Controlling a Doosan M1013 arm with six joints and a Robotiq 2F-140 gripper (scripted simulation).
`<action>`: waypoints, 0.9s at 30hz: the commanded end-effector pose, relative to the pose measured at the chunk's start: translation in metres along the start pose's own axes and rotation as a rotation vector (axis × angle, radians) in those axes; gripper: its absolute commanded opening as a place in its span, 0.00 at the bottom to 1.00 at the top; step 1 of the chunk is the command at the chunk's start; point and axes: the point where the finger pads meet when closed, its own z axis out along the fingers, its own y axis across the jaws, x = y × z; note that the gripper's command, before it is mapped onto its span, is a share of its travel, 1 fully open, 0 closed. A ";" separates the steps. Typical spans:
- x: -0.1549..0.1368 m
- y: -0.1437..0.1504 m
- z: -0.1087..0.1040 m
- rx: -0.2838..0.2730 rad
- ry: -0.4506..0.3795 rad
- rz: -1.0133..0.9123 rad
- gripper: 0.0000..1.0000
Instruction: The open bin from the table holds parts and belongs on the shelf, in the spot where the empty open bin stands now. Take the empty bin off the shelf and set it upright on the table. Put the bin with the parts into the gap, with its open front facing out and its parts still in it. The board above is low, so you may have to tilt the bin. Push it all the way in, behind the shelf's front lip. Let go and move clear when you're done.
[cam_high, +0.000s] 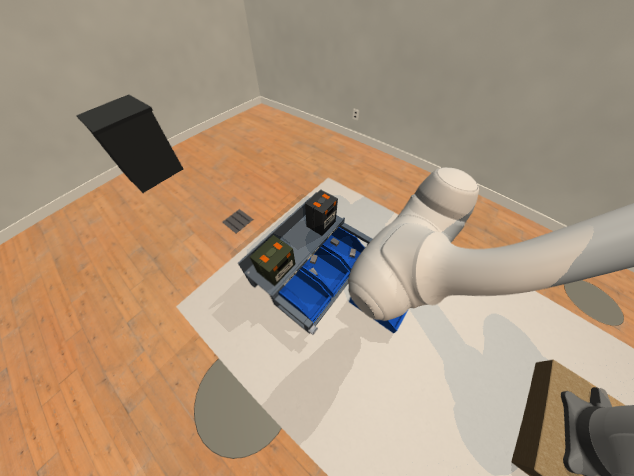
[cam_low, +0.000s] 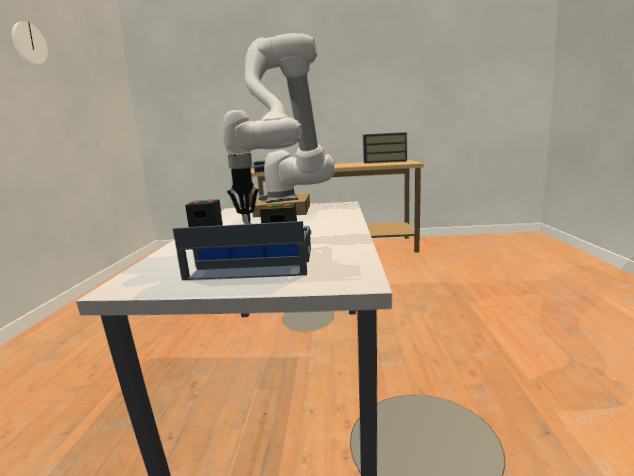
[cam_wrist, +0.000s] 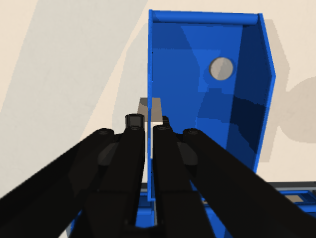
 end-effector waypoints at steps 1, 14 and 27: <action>0.000 0.000 0.000 0.000 0.000 0.000 0.10; 0.000 0.000 0.004 0.000 0.000 0.000 0.10; 0.000 0.000 0.007 0.000 0.000 0.000 0.10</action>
